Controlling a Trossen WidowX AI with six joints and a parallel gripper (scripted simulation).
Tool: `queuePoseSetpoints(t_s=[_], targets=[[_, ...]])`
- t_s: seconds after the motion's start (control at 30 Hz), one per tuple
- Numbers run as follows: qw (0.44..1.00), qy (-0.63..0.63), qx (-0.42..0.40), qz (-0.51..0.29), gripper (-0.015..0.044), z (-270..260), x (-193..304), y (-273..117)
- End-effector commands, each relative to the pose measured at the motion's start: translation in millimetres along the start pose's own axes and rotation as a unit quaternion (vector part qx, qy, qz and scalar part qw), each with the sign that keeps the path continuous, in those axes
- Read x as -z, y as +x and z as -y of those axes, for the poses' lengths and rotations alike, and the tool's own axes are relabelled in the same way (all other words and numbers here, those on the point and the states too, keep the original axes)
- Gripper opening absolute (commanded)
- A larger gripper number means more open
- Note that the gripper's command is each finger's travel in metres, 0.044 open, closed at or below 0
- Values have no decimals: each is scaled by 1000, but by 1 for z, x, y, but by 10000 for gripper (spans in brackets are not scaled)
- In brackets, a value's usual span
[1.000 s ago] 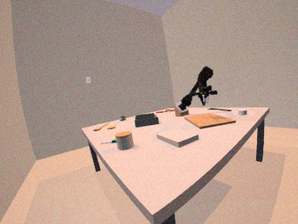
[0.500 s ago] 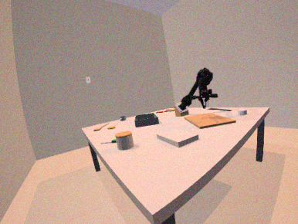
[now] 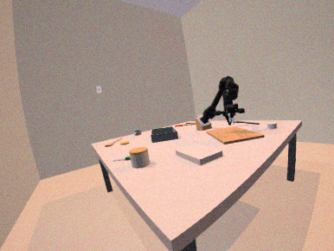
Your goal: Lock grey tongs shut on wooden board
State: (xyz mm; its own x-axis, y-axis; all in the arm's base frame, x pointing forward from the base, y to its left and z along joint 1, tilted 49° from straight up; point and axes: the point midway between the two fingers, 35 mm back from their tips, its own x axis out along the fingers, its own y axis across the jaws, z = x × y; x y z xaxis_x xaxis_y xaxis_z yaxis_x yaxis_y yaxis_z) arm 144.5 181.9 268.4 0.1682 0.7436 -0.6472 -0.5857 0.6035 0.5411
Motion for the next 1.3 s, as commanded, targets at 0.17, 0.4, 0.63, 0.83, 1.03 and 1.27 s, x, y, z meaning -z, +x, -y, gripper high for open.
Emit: queuePoseSetpoints(t_s=[0.17, 0.4, 0.63, 0.83, 1.03, 1.27], targets=[[1000, 5, -5, -5, -150, -2, 3, 14], [1000, 6, -7, -6, -150, -3, 4, 18], [1000, 3, -8, -6, 7, -4, 3, 16], [1000, 3, -8, -6, 165, -4, 3, 16], [1000, 3, -8, -6, 323, -4, 3, 16], [1000, 3, -8, -6, 440, -4, 3, 16]])
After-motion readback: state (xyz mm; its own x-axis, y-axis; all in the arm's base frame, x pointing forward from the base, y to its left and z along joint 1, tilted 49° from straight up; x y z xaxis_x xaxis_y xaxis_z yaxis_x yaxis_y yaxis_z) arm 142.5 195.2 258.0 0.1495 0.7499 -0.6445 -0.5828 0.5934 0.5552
